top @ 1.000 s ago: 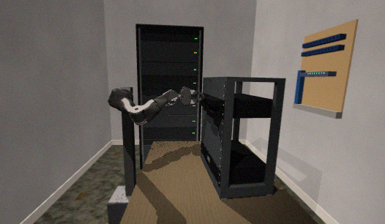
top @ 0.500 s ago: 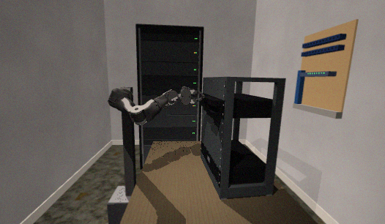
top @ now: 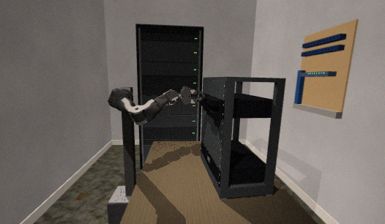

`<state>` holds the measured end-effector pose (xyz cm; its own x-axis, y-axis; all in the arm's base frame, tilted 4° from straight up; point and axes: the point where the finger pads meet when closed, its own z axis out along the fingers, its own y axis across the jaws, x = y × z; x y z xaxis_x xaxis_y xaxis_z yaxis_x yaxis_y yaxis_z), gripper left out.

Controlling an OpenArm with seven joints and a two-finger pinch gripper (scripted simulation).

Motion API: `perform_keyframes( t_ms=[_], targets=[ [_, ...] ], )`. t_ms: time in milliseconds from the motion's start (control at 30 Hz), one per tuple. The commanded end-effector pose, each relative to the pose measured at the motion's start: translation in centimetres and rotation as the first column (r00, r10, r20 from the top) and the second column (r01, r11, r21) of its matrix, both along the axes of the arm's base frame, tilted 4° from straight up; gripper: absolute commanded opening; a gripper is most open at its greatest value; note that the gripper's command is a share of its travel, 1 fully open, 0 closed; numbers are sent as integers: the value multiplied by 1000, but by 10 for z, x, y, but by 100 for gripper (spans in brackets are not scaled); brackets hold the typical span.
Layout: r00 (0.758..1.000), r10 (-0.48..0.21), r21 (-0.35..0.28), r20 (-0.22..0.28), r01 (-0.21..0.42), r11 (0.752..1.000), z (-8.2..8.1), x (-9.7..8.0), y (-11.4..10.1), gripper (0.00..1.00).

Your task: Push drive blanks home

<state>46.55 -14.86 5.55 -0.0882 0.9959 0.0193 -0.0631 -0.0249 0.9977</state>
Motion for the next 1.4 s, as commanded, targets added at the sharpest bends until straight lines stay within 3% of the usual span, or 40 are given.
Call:
perform_keyframes(
  t_ms=[0,1367],
  targets=[
    [1000,4,-3,9,-4,1000,4,2,1,0],
    [1000,4,-4,10,-4,1000,5,27,5,0]
  ],
)
